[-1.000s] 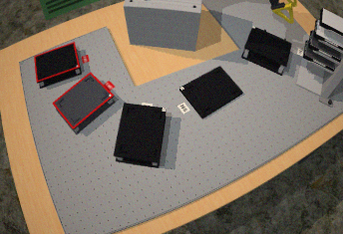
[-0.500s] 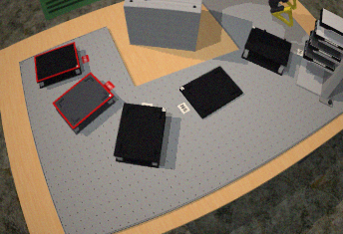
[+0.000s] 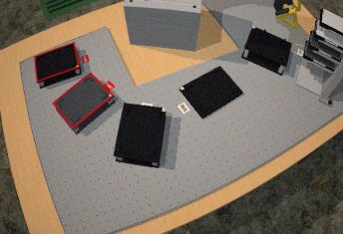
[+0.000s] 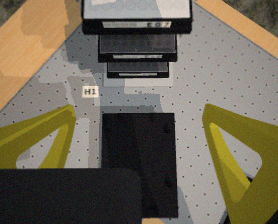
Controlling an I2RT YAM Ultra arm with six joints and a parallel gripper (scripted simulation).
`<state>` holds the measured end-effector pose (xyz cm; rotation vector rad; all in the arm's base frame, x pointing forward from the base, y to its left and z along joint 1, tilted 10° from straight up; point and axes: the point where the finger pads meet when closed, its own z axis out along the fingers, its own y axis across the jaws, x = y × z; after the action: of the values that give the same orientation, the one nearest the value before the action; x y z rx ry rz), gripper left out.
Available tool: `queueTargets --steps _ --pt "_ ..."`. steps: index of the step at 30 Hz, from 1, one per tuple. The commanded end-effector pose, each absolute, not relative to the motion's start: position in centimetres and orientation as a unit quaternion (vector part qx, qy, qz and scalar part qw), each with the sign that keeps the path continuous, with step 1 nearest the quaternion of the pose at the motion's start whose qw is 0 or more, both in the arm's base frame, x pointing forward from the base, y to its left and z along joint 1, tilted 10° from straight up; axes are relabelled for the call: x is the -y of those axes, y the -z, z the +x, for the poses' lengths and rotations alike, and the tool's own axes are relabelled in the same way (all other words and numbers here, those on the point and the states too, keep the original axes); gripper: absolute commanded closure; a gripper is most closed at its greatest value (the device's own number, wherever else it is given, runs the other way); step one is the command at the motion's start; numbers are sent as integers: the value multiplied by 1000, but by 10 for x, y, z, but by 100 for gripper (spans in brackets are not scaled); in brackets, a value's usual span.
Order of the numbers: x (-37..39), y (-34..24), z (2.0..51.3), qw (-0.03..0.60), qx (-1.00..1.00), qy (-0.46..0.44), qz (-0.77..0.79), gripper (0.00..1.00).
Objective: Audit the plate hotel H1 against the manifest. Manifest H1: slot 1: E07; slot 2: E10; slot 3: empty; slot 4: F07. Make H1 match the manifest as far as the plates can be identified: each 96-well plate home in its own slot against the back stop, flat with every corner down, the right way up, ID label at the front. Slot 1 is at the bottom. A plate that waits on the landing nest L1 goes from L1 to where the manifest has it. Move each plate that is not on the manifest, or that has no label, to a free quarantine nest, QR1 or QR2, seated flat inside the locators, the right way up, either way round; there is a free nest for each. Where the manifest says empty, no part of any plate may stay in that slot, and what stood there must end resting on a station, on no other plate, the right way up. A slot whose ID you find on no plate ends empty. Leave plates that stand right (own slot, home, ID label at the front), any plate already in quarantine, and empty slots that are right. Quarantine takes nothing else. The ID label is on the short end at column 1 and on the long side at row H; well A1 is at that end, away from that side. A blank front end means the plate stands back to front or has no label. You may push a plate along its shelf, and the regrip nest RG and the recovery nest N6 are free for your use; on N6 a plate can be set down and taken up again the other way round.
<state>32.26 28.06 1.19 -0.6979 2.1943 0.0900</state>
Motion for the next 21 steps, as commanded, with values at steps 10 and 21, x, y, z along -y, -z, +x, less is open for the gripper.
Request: queueTargets --steps 10,21 --pt "-303 -37 341 432 -857 -52 -276 0" --pt "-293 -22 337 417 -865 -41 -276 0"
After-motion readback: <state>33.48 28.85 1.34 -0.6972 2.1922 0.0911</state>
